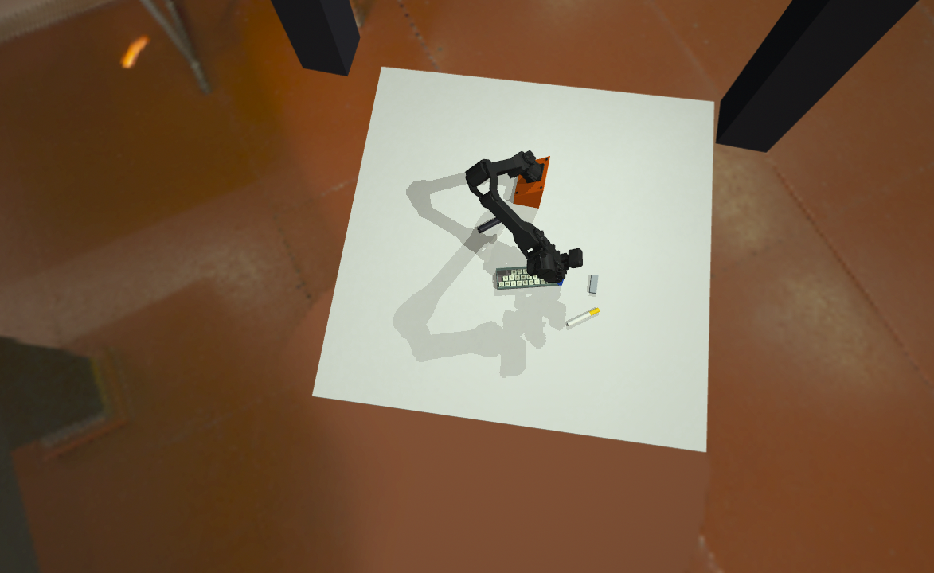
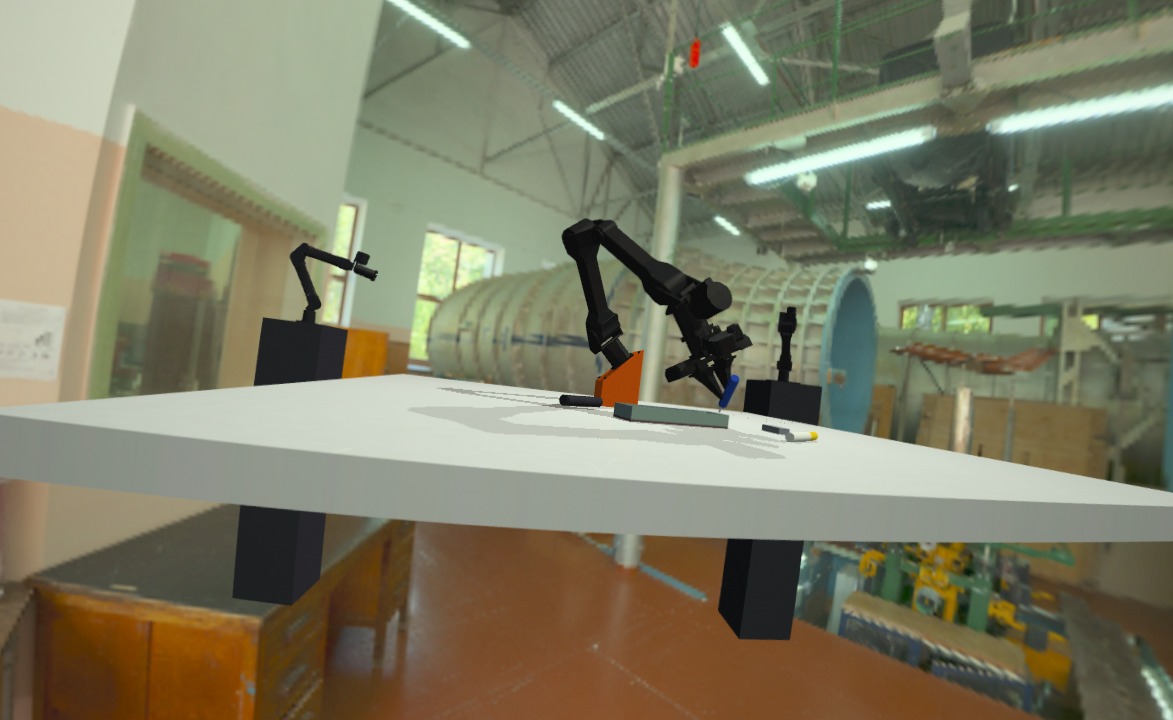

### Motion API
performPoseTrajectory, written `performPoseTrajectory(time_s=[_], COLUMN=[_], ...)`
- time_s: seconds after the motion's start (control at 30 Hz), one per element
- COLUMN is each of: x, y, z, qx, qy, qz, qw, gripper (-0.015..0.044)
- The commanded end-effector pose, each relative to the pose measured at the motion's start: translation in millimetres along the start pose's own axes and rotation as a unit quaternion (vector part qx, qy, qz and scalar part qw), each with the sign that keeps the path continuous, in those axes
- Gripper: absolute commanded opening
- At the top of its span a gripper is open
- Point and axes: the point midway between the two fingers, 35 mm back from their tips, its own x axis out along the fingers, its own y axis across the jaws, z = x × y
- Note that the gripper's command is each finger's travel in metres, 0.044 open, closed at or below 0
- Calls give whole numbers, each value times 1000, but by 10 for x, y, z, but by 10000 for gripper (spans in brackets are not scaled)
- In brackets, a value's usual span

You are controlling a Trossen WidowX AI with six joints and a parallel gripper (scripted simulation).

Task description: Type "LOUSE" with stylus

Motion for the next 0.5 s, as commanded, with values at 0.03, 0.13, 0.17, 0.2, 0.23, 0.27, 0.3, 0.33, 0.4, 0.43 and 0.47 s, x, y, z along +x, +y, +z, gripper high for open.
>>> performPoseTrajectory(time_s=[0.03,0.13,0.17,0.2,0.23,0.27,0.3,0.33,0.4,0.43,0.47], x=[-97,-161,-183,-206,-230,-254,-279,-304,-356,-383,-410], y=[-111,-189,-216,-243,-269,-296,-323,-350,-406,-434,-462], z=[66,103,114,124,134,143,152,160,173,179,183], qx=[-21,-34,-38,-43,-47,-51,-56,-60,-68,-72,-77], qy=[-47,-78,-89,-99,-109,-119,-129,-140,-160,-169,-179], qz=[0,-3,-4,-6,-7,-9,-12,-14,-20,-24,-27], qw=[999,996,995,994,993,991,990,988,985,983,980], gripper=[0,0,0,0,0,0,0,0,0,0,0])
